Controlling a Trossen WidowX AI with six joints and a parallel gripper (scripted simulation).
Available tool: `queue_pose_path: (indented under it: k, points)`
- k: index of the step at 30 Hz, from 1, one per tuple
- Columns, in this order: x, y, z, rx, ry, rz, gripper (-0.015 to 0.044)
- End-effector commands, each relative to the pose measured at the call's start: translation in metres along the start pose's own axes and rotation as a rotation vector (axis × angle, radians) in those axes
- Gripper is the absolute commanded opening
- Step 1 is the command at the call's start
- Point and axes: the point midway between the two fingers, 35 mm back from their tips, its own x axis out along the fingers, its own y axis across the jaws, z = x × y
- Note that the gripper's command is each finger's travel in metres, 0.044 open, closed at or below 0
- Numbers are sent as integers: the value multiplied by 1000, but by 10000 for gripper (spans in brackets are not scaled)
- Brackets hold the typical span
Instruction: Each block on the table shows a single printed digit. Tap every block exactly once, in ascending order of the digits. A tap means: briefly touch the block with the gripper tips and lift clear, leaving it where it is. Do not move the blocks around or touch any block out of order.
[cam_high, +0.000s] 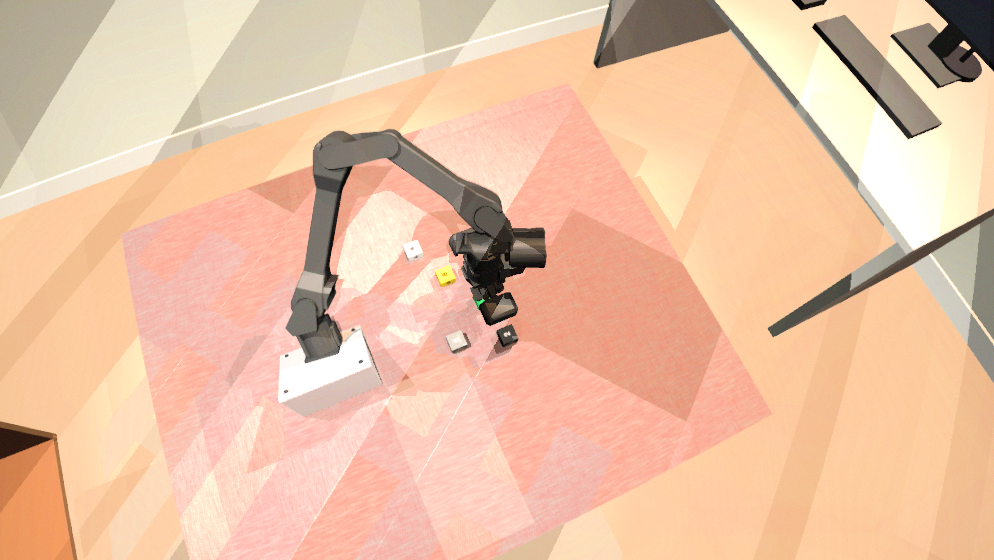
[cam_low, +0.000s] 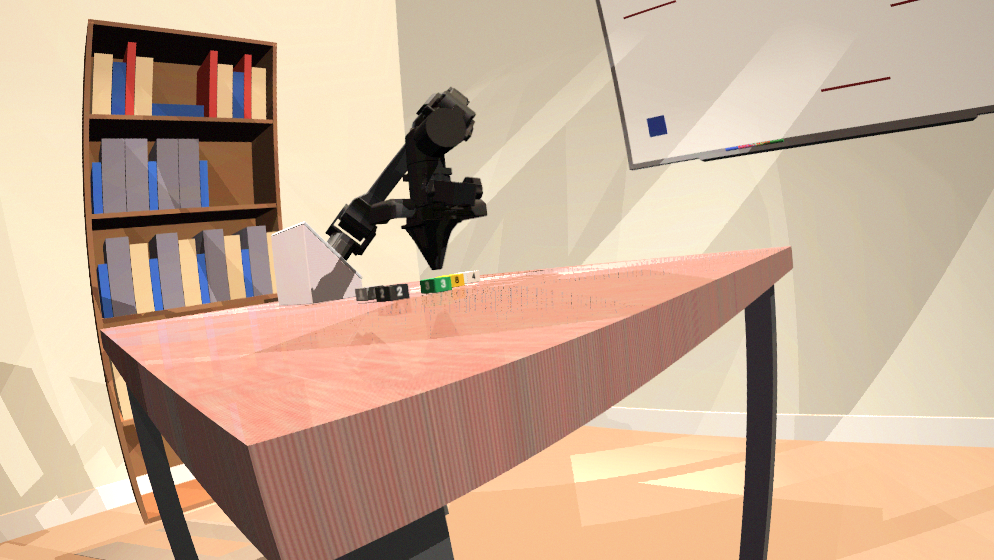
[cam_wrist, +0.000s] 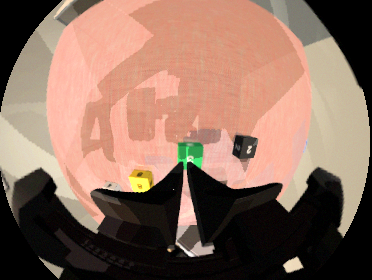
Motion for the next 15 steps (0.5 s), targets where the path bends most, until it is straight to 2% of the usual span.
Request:
queue_pose_path:
  k: [1,12,15]
  points:
    - [7,0,0,5,-2,7,20]
    - [17,1,-1,5,-2,7,20]
    - [-10,0,-1,5,-2,5,20]
